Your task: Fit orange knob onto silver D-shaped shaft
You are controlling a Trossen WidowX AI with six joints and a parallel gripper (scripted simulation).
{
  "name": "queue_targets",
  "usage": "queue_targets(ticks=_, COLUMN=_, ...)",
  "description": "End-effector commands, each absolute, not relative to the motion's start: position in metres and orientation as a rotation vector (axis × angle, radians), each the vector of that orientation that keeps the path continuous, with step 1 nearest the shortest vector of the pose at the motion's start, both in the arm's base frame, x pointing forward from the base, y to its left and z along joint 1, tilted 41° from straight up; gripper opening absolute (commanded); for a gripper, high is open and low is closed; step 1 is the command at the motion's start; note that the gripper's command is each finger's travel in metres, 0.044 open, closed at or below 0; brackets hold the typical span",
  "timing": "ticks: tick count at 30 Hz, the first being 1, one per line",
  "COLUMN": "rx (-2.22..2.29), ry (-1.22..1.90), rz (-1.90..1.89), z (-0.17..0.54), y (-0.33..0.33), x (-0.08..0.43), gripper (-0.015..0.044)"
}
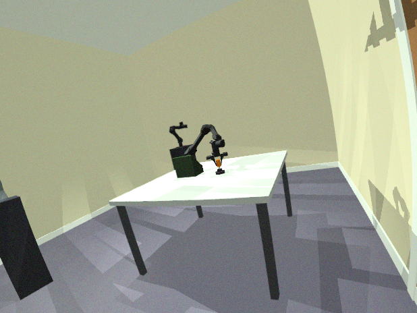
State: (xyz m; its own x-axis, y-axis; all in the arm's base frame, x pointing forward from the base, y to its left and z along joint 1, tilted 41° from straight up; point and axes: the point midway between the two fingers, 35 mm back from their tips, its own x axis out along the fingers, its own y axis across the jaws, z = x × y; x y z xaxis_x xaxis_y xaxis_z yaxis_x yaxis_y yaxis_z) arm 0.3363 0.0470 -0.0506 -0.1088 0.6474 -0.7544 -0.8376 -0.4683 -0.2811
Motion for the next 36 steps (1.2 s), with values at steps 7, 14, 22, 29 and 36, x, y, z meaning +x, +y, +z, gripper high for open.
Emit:
queue_targets(ticks=7, rx=-1.065, ry=0.26, rz=1.771, z=-0.0494, y=0.0482, x=0.3394, gripper=0.0)
queue_targets(ticks=14, rx=-1.064, ry=0.26, rz=1.771, z=-0.0494, y=0.0478, x=0.3382, gripper=0.0)
queue_targets(ticks=22, rx=-1.064, ry=0.26, rz=1.771, z=-0.0502, y=0.0471, x=0.3351, gripper=0.0)
queue_targets(ticks=29, rx=-1.064, ry=0.26, rz=1.771, z=-0.052, y=0.0463, x=0.3326, gripper=0.0)
queue_targets(ticks=36, rx=-1.064, ry=0.26, rz=1.771, z=-0.0532, y=0.0483, x=0.3333, gripper=0.0)
